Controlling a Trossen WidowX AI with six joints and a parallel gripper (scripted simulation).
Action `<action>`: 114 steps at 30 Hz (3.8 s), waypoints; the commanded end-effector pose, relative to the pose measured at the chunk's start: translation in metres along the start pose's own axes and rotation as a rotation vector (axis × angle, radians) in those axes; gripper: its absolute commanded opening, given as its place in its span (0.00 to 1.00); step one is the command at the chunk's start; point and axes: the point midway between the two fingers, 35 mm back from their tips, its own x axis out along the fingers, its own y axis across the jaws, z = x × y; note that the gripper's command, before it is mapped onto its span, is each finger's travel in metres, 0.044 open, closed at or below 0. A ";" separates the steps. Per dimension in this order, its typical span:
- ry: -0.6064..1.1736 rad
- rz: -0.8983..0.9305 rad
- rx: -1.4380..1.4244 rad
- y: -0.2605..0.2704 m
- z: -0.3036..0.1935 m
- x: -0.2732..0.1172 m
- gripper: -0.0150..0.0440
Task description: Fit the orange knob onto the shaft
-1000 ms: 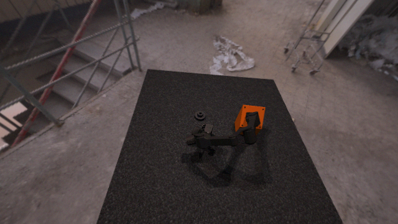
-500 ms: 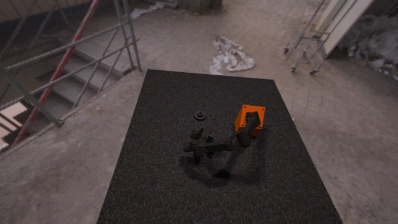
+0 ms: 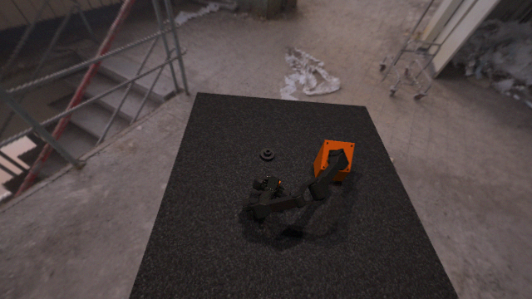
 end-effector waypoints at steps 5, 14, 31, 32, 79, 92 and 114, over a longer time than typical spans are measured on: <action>-0.030 0.008 0.004 0.000 -0.003 -0.005 0.56; -0.016 0.008 0.005 0.000 -0.003 -0.008 0.56; -0.010 0.013 -0.002 0.000 -0.005 -0.010 0.69; -0.010 0.013 -0.002 0.000 -0.005 -0.010 0.69; 0.174 0.046 0.013 -0.003 0.067 -0.043 1.00; 1.066 0.011 0.009 -0.001 0.079 -0.061 1.00; 0.860 0.770 -1.282 -0.001 0.079 -0.061 1.00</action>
